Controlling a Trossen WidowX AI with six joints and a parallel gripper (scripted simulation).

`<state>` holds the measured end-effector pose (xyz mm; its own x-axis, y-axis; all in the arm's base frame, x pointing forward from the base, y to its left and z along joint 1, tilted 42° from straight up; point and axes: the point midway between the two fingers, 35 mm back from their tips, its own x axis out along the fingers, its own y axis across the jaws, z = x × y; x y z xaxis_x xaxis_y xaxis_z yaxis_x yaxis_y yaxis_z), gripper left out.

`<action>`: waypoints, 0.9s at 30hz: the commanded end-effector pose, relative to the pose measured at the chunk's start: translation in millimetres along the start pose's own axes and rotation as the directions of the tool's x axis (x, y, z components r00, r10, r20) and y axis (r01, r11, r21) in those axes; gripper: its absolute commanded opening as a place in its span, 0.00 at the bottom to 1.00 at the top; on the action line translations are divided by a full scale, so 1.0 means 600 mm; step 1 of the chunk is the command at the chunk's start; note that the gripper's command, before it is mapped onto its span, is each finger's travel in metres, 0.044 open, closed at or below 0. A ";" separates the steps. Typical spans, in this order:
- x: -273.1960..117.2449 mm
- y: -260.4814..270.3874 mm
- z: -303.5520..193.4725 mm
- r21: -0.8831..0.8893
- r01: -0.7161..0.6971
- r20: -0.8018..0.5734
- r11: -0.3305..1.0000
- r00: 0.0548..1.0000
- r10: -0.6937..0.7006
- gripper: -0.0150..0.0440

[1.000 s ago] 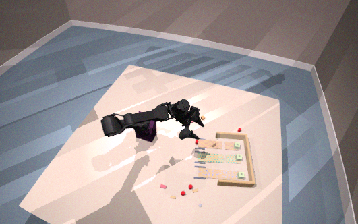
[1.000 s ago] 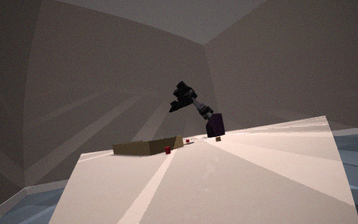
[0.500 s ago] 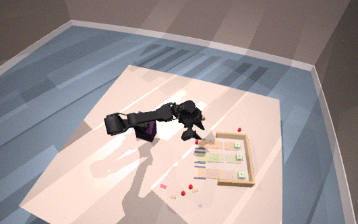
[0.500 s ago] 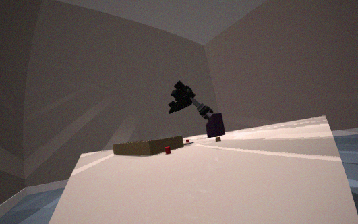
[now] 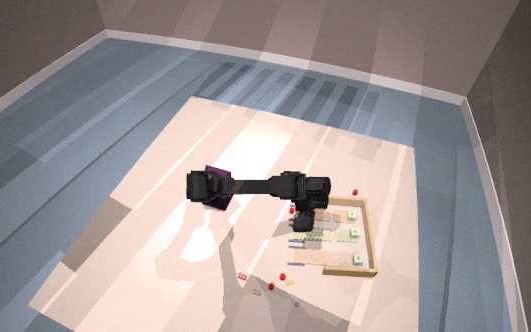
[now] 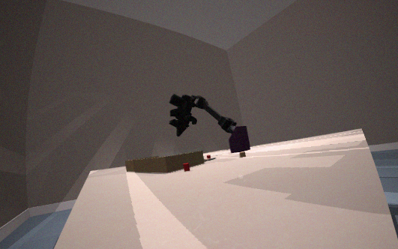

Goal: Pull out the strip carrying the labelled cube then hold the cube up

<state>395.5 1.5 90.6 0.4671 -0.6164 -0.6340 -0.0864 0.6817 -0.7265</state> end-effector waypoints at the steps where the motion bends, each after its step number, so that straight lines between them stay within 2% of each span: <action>1: 0.075 -0.059 -0.011 -0.055 -0.064 -0.265 0.996 0.963 0.048 0.25; 6: 0.106 -0.099 -0.038 -0.071 -0.122 -0.420 0.990 0.904 0.081 0.25; 27: 0.127 -0.101 -0.049 -0.071 -0.124 -0.425 0.990 0.901 0.082 0.25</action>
<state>411.2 -94.2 87.3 0.0525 -0.6690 -0.7414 -0.1946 0.7214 -0.6647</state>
